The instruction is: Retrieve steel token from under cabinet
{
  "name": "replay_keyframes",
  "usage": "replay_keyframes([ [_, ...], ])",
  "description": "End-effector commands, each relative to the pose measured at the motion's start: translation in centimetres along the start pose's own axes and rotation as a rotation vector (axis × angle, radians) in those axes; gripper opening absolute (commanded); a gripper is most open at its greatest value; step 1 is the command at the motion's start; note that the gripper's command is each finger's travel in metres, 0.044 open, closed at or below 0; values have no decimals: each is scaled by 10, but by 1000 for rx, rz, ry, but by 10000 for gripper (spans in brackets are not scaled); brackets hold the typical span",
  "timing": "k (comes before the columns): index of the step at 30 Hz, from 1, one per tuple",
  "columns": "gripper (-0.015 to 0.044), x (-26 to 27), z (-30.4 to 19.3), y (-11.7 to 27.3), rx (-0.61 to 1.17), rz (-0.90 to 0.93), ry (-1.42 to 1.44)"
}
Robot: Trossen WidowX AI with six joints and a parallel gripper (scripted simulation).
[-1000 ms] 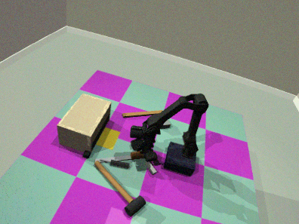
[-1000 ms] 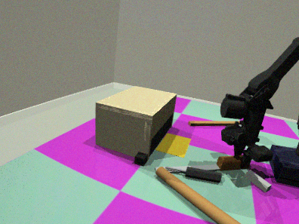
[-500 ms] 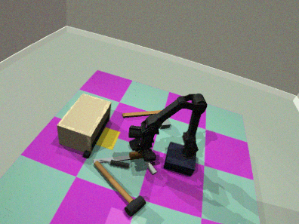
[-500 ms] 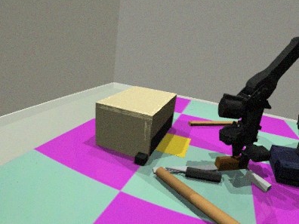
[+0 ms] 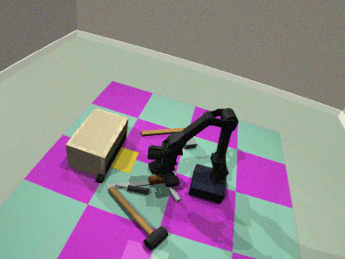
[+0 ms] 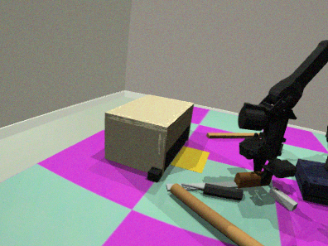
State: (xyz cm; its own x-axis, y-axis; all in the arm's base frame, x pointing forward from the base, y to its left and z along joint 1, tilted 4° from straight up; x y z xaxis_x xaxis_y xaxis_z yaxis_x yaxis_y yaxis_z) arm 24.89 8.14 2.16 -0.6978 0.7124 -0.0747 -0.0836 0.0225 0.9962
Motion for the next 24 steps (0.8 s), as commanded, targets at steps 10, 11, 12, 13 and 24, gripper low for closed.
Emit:
replay_keyframes([
  [10, 270, 0, 0, -1, -4, 1, -1],
  [11, 270, 0, 0, -1, -4, 1, -2],
  [12, 270, 0, 0, -1, -4, 1, -2],
  [13, 270, -1, 0, -1, -4, 1, -2],
  [24, 244, -1, -1, -2, -5, -3, -7],
])
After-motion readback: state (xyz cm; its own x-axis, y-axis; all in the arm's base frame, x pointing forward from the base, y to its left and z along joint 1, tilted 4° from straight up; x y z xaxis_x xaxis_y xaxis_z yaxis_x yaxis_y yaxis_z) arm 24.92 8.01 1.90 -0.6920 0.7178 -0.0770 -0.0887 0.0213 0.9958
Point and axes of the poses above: the point midway between the two fingers, 35 mm back from their tips, its own y axis back along the fingers, its own x axis across the jaws, z = x × y, the point moved 2 cm from there along y, back along the fingers, and after that the axes turned 11 degrees about y, right-handed, at the moved point
